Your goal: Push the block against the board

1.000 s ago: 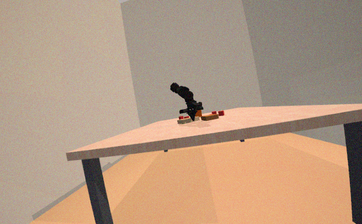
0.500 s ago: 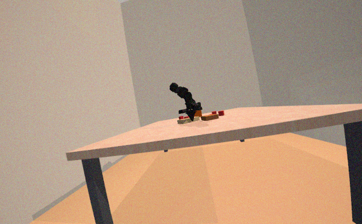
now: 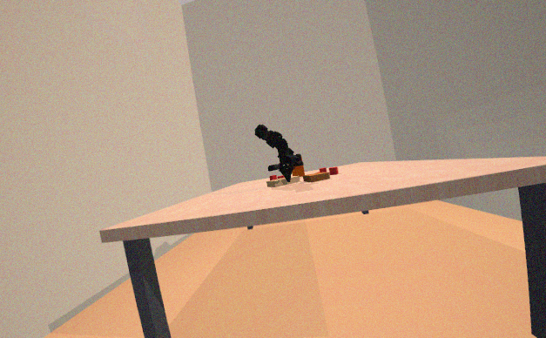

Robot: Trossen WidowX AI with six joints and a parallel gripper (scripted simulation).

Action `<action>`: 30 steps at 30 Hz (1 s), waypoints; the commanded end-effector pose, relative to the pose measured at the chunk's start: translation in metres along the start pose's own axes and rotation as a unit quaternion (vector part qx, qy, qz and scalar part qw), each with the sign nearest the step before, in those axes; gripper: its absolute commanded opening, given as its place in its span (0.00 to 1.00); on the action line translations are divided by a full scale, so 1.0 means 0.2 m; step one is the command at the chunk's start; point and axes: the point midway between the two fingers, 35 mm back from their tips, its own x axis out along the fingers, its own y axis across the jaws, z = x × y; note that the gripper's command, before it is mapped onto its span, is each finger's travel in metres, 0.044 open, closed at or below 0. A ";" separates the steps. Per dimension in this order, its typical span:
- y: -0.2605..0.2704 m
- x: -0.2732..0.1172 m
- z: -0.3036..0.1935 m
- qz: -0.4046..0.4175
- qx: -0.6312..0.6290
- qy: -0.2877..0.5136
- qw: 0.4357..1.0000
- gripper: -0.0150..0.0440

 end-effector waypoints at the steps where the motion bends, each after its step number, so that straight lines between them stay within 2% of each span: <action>1: 0.01 0.03 -0.05 0.003 -0.002 0.009 1.000 0.25; 30: 0.01 0.03 -0.17 0.003 -0.003 0.010 1.000 0.25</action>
